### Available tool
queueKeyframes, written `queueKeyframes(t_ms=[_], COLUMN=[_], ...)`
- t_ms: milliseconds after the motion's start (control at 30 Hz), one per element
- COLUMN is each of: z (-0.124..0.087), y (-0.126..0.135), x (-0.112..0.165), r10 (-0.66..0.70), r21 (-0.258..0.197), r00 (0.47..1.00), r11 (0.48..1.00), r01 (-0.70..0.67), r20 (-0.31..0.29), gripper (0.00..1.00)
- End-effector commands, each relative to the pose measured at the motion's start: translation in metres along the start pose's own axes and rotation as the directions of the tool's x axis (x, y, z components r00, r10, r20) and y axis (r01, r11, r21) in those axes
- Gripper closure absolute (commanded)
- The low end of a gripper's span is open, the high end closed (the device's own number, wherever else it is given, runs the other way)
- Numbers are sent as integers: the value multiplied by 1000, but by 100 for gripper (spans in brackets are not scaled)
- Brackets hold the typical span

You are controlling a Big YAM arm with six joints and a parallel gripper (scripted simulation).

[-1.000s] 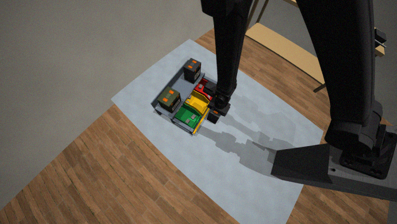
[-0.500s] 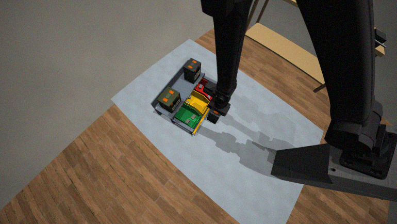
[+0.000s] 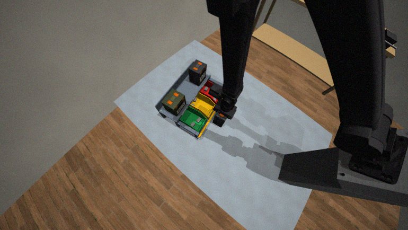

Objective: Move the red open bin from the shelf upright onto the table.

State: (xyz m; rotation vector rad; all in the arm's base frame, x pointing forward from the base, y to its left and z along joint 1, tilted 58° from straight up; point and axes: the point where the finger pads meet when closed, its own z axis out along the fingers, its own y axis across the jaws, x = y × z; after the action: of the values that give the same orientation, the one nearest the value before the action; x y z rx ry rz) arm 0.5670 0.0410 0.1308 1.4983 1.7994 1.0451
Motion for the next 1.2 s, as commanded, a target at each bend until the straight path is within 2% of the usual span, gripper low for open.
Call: queueKeyframes(t_ms=[0, 633, 1167], z=[-11, -24, -27], y=[1, 1, 1], x=[1, -5, -5], r10=[-6, -3, -2], r21=[-1, -3, -3], r00=[1000, 1000, 1000], r11=[1000, 1000, 1000], r01=[6, 3, 2], r20=[0, 8, 8], gripper=[100, 100, 100])
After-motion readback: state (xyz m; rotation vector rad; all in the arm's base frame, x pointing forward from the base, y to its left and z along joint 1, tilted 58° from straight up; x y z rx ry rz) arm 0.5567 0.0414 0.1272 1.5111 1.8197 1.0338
